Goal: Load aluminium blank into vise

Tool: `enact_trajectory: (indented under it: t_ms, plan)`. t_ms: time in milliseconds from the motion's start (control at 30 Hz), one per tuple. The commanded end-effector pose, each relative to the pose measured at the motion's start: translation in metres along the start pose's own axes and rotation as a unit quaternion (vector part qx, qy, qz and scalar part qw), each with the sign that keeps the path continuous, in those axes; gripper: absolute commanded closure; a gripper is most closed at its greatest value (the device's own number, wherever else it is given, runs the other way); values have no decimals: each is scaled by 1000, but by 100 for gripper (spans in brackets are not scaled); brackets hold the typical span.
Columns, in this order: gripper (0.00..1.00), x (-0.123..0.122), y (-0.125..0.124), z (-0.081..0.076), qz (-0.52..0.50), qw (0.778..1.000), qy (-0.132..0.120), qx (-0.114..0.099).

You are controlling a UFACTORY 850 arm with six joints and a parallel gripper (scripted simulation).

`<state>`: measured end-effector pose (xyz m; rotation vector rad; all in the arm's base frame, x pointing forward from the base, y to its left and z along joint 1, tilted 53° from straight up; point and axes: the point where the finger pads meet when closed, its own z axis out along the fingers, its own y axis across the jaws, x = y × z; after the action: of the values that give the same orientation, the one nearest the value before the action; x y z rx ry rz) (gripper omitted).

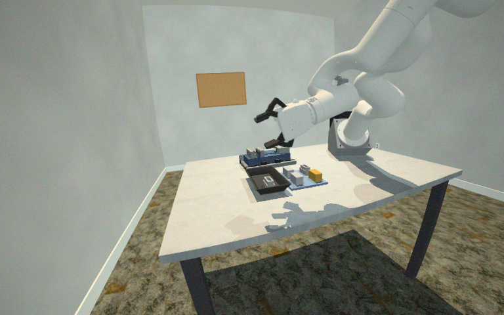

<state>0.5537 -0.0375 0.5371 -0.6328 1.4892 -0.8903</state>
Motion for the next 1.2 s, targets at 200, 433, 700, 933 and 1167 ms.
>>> enact_trajectory:
  t_ms: [200, 433, 700, 933, 1167]
  plan:
    - [0, -3, 7, 6, -8, 997, -63, -33]
    - [0, 0, 22, 4, -12, 991, -107, -79]
    - [0, 8, 42, -3, -13, 980, -142, -137]
    - [0, 16, 57, -12, -12, 970, -159, -181]
    - [0, 33, 81, -30, -7, 952, -175, -252]
